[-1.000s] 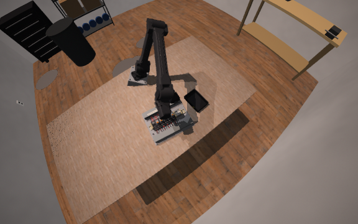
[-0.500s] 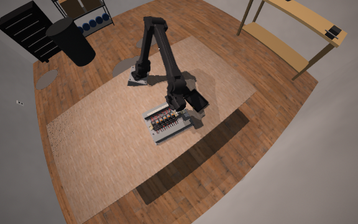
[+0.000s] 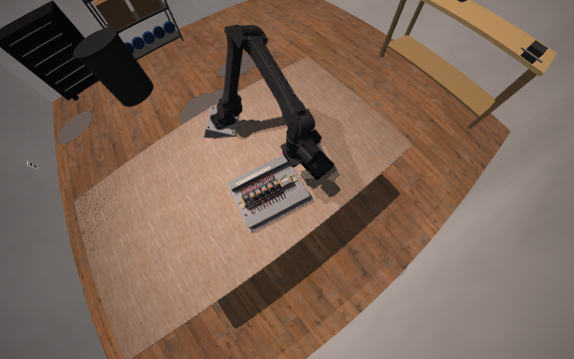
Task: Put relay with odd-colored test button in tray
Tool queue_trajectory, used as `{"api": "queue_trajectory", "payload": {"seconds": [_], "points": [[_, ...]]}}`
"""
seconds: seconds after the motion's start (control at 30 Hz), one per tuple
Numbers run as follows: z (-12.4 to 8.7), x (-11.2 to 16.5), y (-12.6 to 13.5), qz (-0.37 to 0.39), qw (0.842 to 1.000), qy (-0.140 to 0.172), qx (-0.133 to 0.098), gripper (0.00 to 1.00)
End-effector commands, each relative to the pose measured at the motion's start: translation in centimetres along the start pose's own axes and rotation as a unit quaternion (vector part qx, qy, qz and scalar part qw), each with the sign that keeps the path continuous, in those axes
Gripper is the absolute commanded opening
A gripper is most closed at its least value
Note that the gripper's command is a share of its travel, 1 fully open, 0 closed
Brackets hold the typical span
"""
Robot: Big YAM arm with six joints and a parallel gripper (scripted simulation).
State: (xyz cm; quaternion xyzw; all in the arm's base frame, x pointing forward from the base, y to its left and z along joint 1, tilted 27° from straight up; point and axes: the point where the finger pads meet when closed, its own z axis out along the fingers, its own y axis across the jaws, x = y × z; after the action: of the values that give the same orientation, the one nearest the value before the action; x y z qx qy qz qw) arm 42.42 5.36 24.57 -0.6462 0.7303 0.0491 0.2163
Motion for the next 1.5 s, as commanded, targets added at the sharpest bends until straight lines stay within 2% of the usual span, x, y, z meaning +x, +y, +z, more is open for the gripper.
{"api": "queue_trajectory", "payload": {"seconds": [0.0, 0.23, 0.3, 0.8, 1.23, 1.47], "points": [[-3.3, -3.6, -1.6, 0.0, 0.999, -0.012, 0.042, 0.0], [-3.4, -7.1, -1.2, 0.002, 0.999, -0.015, 0.038, 0.0], [-3.4, -7.1, -1.2, 0.002, 0.999, -0.015, 0.038, 0.0], [-2.2, -12.0, -1.0, 0.008, 1.0, -0.012, 0.024, 0.0], [-2.1, -13.6, -0.9, 0.009, 1.0, -0.013, 0.024, 0.0], [-2.3, -13.4, -1.1, 0.013, 1.0, -0.012, 0.026, 0.0]]}}
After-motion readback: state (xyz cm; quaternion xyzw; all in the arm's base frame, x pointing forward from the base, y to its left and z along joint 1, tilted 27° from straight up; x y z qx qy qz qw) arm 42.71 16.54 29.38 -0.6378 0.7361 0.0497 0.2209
